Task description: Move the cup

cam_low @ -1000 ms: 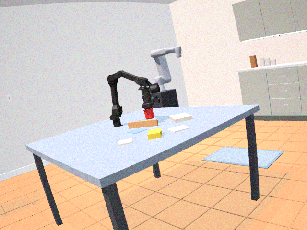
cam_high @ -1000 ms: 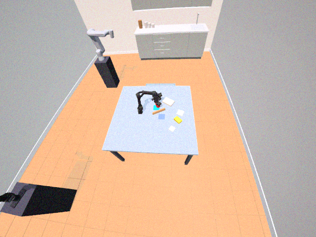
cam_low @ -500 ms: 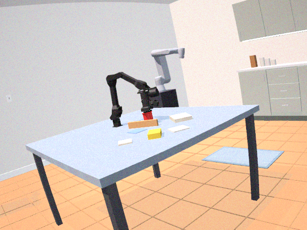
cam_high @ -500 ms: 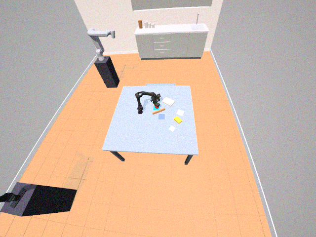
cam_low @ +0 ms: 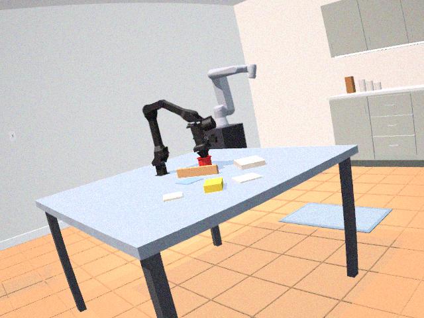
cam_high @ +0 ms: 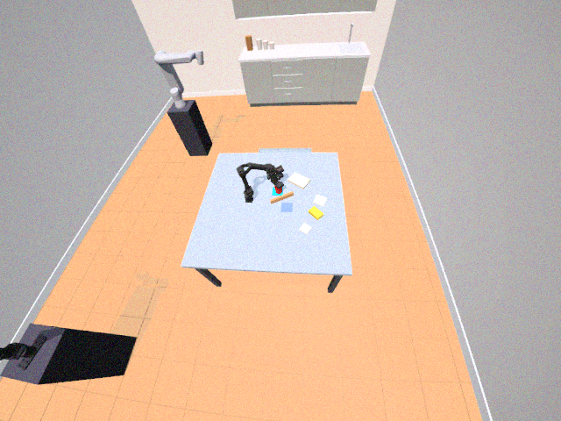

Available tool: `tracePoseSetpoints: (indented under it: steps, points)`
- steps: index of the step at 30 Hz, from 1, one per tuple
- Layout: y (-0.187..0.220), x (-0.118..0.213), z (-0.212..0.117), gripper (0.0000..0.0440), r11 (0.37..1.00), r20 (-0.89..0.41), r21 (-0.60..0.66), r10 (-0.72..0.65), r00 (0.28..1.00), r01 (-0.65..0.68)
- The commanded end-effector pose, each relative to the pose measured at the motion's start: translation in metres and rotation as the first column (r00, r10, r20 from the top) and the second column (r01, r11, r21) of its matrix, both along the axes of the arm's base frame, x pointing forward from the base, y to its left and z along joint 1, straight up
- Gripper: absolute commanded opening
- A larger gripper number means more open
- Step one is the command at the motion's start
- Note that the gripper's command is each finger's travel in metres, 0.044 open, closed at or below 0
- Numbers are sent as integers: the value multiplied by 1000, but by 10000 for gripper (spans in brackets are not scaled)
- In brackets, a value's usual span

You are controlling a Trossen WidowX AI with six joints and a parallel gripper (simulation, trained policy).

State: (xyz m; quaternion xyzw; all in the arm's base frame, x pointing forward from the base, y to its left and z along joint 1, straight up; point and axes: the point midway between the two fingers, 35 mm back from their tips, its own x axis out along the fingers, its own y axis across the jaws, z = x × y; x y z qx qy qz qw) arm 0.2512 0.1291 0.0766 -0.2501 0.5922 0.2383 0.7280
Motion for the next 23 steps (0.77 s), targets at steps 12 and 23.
tracePoseSetpoints:
  steps: [12,23]
  points:
    - [0,-8,20,197,997,62,76,11,998,-15]
    - [1,-11,44,265,991,125,132,-1,992,-16]
